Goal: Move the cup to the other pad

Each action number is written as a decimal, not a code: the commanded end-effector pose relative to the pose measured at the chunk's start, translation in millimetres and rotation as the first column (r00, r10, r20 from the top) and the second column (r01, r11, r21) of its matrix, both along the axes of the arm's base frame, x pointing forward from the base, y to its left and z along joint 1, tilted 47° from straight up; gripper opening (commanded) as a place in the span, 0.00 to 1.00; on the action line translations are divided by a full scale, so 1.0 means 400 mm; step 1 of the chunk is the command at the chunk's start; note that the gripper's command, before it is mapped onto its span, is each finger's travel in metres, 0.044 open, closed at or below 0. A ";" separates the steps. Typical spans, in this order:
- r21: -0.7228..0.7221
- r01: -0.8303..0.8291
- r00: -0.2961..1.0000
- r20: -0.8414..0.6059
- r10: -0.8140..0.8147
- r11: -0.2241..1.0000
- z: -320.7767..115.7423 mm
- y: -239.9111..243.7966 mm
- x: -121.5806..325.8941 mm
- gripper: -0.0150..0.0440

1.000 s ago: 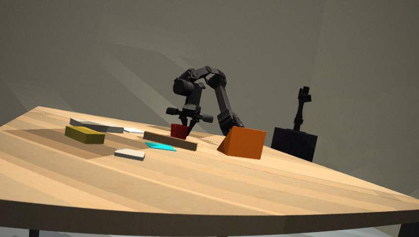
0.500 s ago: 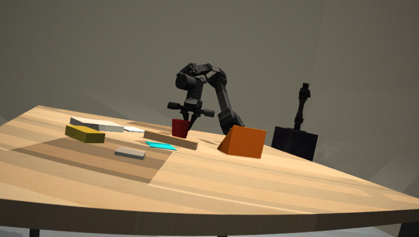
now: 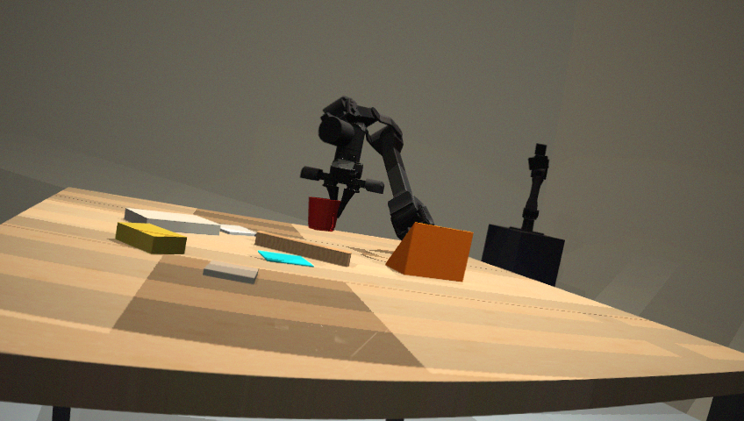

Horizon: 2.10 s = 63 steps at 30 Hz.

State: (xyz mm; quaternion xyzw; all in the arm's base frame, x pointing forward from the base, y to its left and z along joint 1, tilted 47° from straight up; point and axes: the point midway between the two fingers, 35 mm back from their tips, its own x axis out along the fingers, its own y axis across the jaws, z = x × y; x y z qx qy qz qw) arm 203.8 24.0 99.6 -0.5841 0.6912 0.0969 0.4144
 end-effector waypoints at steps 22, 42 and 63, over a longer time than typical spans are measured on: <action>0.000 0.001 1.000 0.000 -0.001 1.000 -0.001 0.006 0.003 0.25; 0.004 0.004 1.000 0.005 -0.004 1.000 -0.052 0.060 0.055 0.25; 0.007 0.004 1.000 0.008 -0.004 1.000 -0.106 0.117 0.111 0.25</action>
